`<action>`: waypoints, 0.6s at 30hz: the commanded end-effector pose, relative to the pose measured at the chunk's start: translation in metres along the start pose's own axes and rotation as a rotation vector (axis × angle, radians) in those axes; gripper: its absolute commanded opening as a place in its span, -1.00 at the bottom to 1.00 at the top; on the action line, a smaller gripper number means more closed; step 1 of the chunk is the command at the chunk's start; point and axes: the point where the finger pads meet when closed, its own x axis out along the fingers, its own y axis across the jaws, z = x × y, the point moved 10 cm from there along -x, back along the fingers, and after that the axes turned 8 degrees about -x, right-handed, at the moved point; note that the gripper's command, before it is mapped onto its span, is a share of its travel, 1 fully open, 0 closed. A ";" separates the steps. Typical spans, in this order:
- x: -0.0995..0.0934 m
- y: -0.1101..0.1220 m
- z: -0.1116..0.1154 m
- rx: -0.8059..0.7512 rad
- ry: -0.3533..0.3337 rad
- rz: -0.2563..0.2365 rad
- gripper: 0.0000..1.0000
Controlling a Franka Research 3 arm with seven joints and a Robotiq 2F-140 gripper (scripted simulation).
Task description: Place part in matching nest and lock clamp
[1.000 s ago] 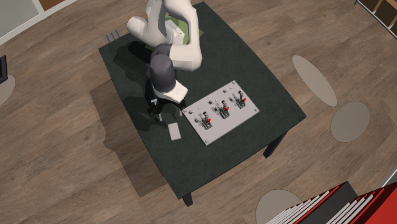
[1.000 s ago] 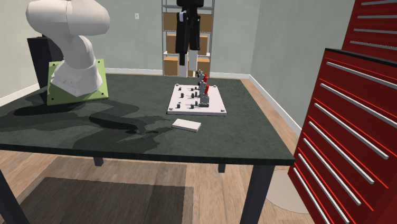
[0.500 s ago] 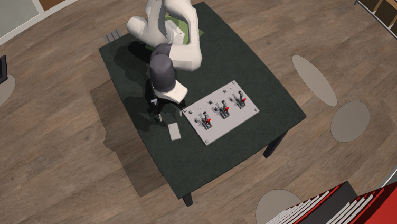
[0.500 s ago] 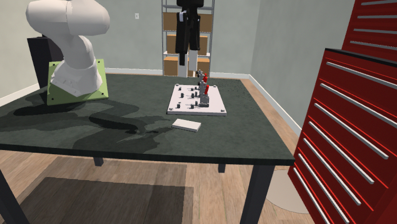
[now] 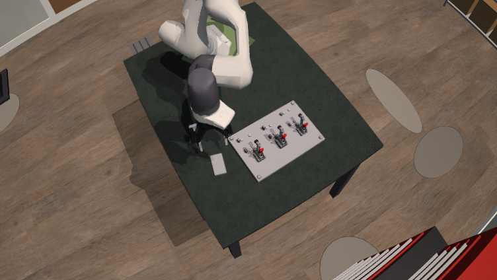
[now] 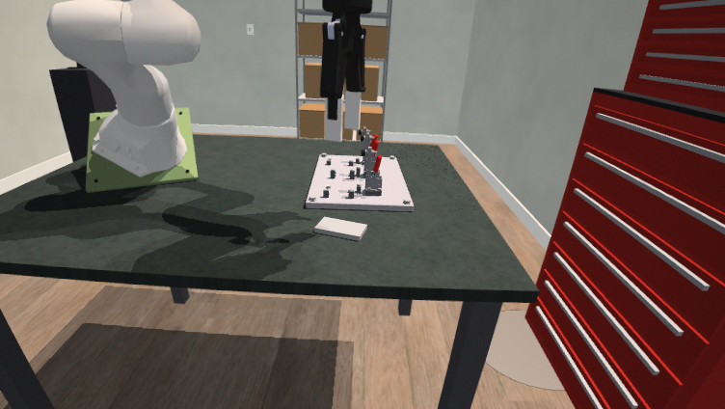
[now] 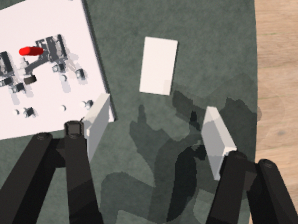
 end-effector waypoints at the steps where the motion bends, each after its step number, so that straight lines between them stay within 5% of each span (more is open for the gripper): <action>1: 0.000 0.001 0.000 0.000 0.000 -0.001 0.16; 18: 0.010 0.001 0.000 0.000 0.000 -0.001 0.16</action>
